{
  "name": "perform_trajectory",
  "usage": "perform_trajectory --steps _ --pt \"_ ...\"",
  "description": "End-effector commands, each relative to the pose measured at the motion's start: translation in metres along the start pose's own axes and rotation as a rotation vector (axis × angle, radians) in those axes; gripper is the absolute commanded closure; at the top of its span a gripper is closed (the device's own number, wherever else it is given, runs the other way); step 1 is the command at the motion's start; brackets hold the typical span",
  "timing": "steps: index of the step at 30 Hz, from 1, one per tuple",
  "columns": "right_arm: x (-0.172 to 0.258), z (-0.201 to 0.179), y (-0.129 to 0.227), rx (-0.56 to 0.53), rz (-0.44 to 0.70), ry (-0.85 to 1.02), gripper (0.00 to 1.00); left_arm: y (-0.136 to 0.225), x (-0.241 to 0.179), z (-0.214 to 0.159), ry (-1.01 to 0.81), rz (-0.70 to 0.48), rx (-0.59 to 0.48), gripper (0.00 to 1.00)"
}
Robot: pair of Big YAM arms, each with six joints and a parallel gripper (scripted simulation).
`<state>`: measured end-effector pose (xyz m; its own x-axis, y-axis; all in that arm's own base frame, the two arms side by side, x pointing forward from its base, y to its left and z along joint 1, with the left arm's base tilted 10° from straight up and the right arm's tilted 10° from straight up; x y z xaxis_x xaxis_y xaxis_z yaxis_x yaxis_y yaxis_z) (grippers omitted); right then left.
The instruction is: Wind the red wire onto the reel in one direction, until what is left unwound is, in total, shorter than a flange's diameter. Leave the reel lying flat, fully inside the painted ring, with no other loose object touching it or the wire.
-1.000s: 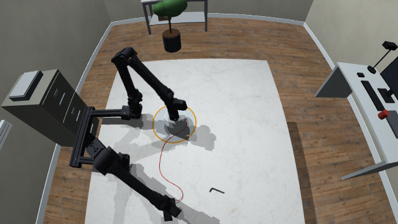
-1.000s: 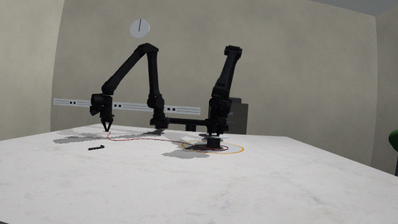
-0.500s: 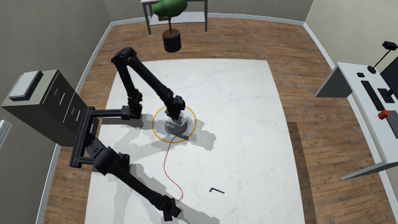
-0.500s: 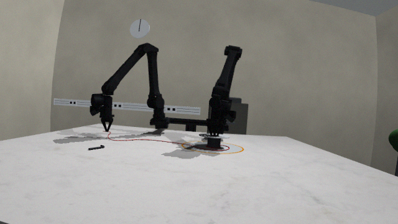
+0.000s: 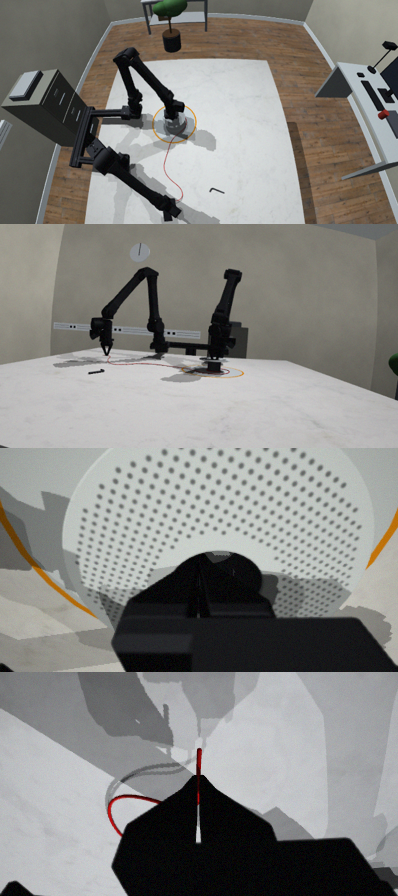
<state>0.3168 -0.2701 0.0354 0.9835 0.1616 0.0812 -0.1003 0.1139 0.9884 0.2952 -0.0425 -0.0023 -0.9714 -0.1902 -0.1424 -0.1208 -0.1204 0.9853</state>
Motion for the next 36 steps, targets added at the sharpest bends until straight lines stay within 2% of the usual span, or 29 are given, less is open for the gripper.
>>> perform_trajectory --steps 1,4,7,9,11,12,26,28,29,36 --pt "0.0011 0.007 0.0012 -0.016 0.013 -0.013 1.0 0.0021 -0.0099 -0.0008 0.068 0.003 -0.008 1.0" --pt "0.0 0.0057 0.0007 -0.016 0.013 -0.01 1.0 0.0021 -0.0099 -0.0008 -0.106 0.004 -0.008 1.0" --pt "-0.0005 0.0051 0.0007 -0.016 0.013 -0.006 1.0 0.0021 -0.0099 -0.0008 -0.433 0.004 -0.007 1.0" --pt "-0.0004 0.0052 0.0011 -0.016 0.013 -0.004 1.0 0.0021 -0.0098 -0.0009 -0.544 0.0 -0.012 1.0" --pt "-0.0004 0.0052 0.0011 -0.016 0.013 -0.004 1.0 0.0021 -0.0098 -0.0009 -0.544 0.0 -0.012 1.0" --pt "-0.0003 0.0053 0.0014 -0.016 0.013 -0.004 1.0 0.0021 -0.0097 -0.0009 -0.686 -0.001 -0.016 1.0" --pt "0.0016 0.0074 0.0047 -0.016 0.013 -0.001 1.0 0.0021 -0.0093 -0.0014 -1.461 0.005 -0.047 1.0" --pt "0.0016 0.0074 0.0047 -0.016 0.013 -0.001 1.0 0.0021 -0.0093 -0.0014 -1.461 0.005 -0.047 1.0" --pt "0.0018 0.0076 0.005 -0.016 0.013 0.0 1.0 0.0021 -0.0093 -0.0014 -1.602 0.009 -0.047 1.0" --pt "0.002 0.0079 0.0055 -0.016 0.013 0.0 1.0 0.0058 -0.0118 -0.0037 -1.982 0.019 -0.048 1.0"
Point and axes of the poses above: on each arm, the point where the finger pads meet when closed, its own y axis back along the fingers, its own x axis across the jaws, z = x × y, the point moved 2 cm from there along y, back along the fingers, and after that the axes turned 3 degrees about y, right-handed, at the moved point
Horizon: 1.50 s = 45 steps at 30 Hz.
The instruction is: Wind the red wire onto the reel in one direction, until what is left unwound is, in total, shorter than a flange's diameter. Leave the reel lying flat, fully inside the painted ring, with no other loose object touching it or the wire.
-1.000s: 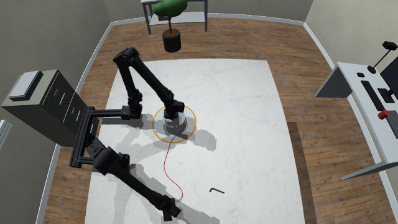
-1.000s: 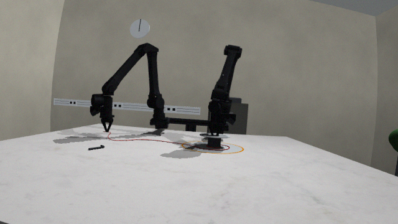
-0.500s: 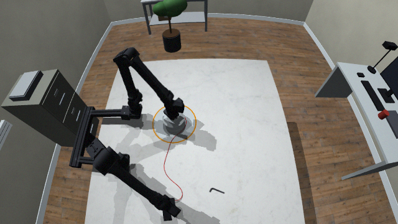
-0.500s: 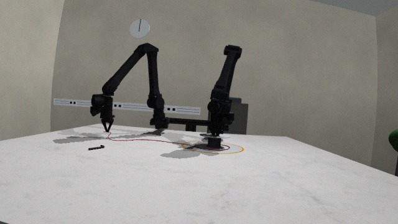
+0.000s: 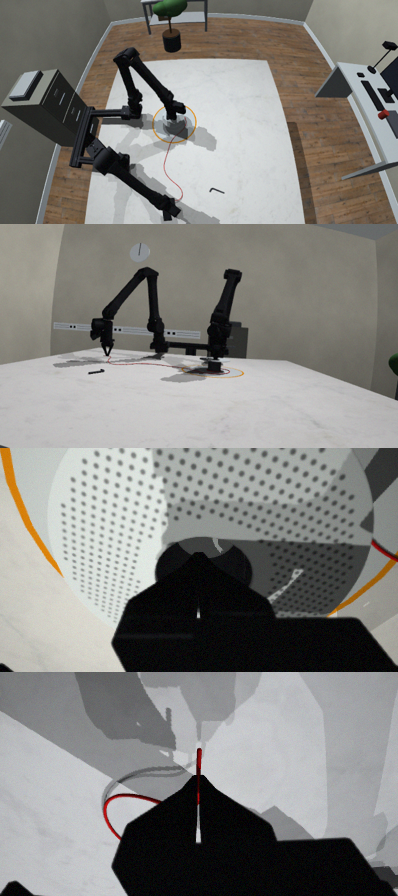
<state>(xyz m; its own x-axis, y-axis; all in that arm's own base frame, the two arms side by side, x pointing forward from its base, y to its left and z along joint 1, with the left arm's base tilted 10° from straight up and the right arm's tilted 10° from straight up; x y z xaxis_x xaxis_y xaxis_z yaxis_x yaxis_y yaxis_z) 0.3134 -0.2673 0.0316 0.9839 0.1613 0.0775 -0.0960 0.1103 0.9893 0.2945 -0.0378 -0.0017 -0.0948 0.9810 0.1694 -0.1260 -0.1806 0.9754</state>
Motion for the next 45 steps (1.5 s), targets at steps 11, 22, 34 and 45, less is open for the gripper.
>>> perform_trajectory --steps 11,22,34,45 --pt "0.005 0.012 0.009 -0.02 0.017 0.0 1.0 0.018 -0.011 0.024 -0.89 -0.017 -0.007 1.0" --pt "0.007 0.013 0.011 -0.02 0.017 0.001 1.0 0.018 -0.01 0.025 -1.442 -0.054 -0.026 0.65" --pt "0.008 0.015 0.012 -0.02 0.017 -0.003 1.0 0.017 -0.01 0.023 -1.442 -0.054 -0.026 0.48" --pt "0.008 0.015 0.012 -0.02 0.017 -0.003 1.0 0.01 -0.009 0.012 -1.442 -0.054 -0.026 0.48"
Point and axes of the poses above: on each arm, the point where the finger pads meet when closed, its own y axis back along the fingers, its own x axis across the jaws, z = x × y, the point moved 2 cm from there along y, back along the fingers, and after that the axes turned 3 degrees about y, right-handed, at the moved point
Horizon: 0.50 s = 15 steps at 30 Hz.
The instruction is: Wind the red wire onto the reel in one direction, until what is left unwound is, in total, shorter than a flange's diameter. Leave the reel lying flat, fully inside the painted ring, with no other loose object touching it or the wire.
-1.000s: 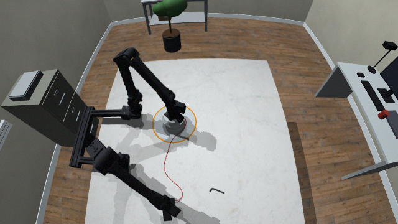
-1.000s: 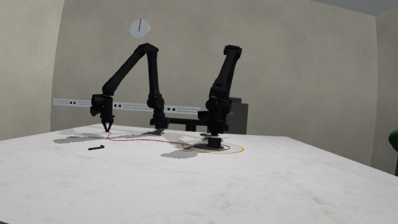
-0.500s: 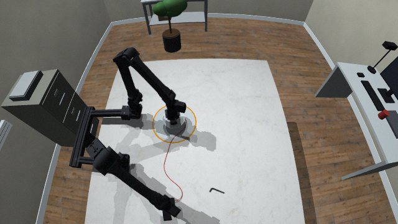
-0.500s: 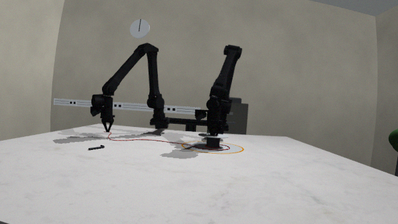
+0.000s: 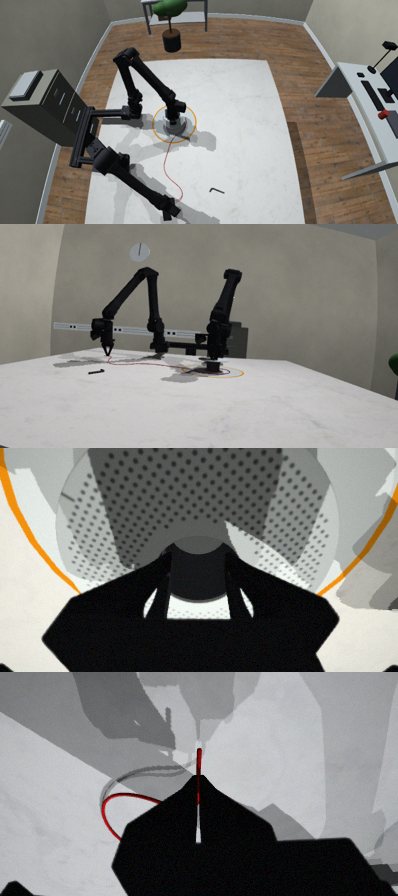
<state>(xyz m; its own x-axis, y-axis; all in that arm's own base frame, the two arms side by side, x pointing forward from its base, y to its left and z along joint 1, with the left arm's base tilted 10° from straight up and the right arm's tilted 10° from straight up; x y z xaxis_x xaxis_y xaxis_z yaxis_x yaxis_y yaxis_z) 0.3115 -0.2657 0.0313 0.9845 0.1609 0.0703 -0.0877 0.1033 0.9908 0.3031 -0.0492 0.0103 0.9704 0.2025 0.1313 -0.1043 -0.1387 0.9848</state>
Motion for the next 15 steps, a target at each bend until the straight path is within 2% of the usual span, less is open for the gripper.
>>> perform_trajectory --steps 1,8,13,15 --pt "0.0096 0.0166 0.0124 -0.029 0.024 -0.004 1.0 -0.0033 0.0017 -0.0006 -0.002 0.009 -0.013 0.48" --pt "0.0112 0.0184 0.0134 -0.029 0.024 -0.005 1.0 -0.005 -0.0011 -0.0013 0.014 0.009 -0.013 0.48" --pt "0.0127 0.0201 0.0138 -0.029 0.024 -0.008 1.0 -0.005 -0.0011 -0.0013 0.155 0.008 -0.014 0.48" --pt "0.0127 0.0201 0.0138 -0.029 0.024 -0.008 1.0 -0.005 -0.0011 -0.0013 0.155 0.008 -0.014 0.48"
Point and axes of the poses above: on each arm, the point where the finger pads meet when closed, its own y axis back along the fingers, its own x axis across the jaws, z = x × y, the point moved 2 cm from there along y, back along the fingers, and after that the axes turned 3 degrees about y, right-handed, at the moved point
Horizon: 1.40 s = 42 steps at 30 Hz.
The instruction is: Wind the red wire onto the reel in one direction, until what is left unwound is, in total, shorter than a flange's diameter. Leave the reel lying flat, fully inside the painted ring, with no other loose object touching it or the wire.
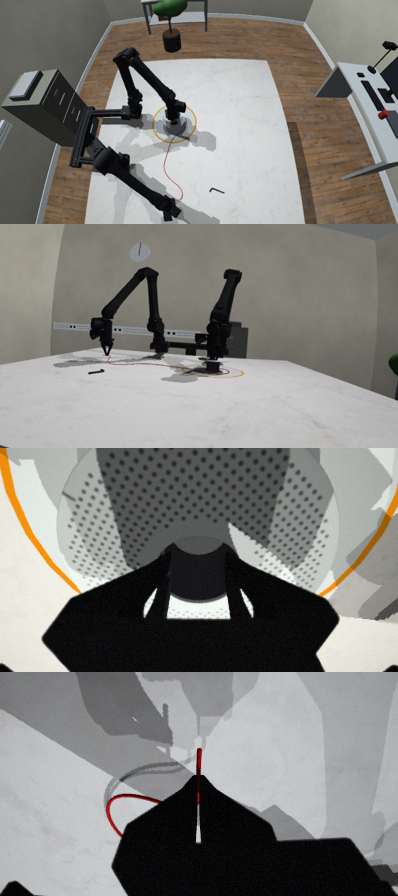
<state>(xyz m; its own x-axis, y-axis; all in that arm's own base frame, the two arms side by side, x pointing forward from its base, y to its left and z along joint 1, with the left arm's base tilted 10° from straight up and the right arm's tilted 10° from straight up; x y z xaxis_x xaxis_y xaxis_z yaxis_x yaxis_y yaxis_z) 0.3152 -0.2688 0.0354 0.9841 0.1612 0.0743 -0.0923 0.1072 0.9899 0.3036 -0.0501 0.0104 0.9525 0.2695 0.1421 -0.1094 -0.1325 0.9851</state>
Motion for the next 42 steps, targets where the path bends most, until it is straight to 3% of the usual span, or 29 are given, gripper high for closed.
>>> perform_trajectory --steps 1,6,15,17,18,20,28,32,34,35,42 --pt "0.009 0.016 0.01 -0.024 0.02 -0.011 1.0 -0.005 -0.001 -0.002 0.135 0.004 -0.007 0.48" --pt "0.008 0.015 0.008 -0.024 0.02 -0.012 1.0 -0.005 -0.001 -0.002 0.506 0.003 -0.008 0.48" --pt "0.007 0.013 0.006 -0.024 0.02 -0.018 1.0 -0.005 -0.002 -0.003 0.995 0.001 -0.03 0.48" --pt "0.007 0.013 0.006 -0.024 0.02 -0.018 1.0 -0.005 -0.002 -0.003 0.995 0.001 -0.03 0.48" --pt "0.007 0.013 0.006 -0.024 0.02 -0.021 1.0 -0.005 -0.002 -0.003 1.134 0.0 -0.033 0.48" --pt "0.006 0.012 0.005 -0.024 0.02 -0.022 1.0 -0.005 -0.002 -0.003 1.234 0.0 -0.037 0.48" --pt "0.013 -0.022 0.005 -0.024 0.02 -0.018 1.0 -0.005 -0.002 -0.003 1.663 -0.006 -0.05 0.48" --pt "0.015 -0.017 0.01 -0.024 0.02 -0.014 1.0 -0.005 -0.002 -0.003 1.878 -0.01 -0.056 0.48" --pt "0.015 -0.017 0.01 -0.024 0.02 -0.014 1.0 -0.005 -0.002 -0.003 1.878 -0.01 -0.056 0.48" --pt "0.015 -0.015 0.011 -0.024 0.02 -0.024 1.0 -0.005 -0.002 -0.003 2.015 -0.013 -0.058 0.48" --pt "0.015 -0.004 0.016 -0.024 0.021 -0.055 1.0 -0.005 -0.002 -0.003 2.386 -0.025 -0.064 0.48"
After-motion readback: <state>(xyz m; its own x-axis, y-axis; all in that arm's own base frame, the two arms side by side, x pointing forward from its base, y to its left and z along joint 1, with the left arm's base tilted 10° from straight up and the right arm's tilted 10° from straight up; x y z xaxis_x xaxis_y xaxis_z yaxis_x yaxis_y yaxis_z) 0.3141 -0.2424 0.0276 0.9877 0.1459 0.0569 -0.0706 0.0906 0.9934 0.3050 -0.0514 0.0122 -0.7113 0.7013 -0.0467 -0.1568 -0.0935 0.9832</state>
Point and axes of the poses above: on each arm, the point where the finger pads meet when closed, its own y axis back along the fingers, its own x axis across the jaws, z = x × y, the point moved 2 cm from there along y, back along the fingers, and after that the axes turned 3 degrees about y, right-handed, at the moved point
